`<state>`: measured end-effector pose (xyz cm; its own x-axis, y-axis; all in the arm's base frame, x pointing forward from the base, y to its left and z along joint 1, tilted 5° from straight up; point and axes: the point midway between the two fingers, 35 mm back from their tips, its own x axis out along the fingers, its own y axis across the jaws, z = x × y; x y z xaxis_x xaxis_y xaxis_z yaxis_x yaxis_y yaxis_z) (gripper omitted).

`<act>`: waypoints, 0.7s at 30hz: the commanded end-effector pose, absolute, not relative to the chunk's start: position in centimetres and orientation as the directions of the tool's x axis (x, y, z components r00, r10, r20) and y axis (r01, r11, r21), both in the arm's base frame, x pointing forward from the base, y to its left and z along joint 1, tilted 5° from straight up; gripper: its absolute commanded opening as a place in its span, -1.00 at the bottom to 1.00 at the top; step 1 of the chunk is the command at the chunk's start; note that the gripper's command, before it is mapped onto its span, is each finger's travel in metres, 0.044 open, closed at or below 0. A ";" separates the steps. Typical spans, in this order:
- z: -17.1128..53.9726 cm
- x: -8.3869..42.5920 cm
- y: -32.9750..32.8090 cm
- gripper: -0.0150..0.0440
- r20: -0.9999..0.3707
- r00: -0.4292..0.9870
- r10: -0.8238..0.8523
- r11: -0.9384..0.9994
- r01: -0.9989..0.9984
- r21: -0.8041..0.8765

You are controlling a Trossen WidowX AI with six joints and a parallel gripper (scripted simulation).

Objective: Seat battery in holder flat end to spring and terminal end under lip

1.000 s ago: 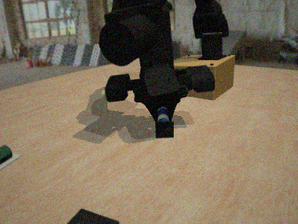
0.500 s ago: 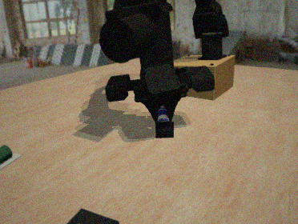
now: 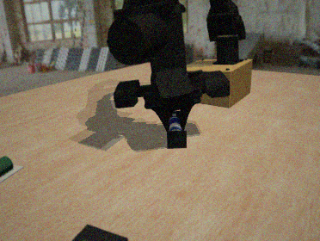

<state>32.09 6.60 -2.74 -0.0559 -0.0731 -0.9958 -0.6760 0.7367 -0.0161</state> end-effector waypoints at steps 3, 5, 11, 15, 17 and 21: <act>-2.6 31.6 6.2 -0.24 -0.996 -0.056 -0.074 0.735 -0.678 -0.016; -2.6 31.5 6.2 -0.24 -0.996 -0.056 -0.074 0.735 -0.678 -0.016; -2.7 31.5 6.2 -0.24 -0.996 -0.055 -0.071 0.735 -0.678 -0.015; -2.7 31.5 6.2 -0.24 -0.996 -0.053 -0.071 0.735 -0.678 -0.016; -2.7 31.5 6.2 -0.24 -0.996 -0.053 -0.071 0.735 -0.678 -0.017; -2.8 31.5 6.2 -0.07 -0.996 -0.052 -0.071 0.735 -0.678 -0.017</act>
<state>31.62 6.18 -2.74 -0.0517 -0.0712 -0.9961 -0.6754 0.7373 -0.0177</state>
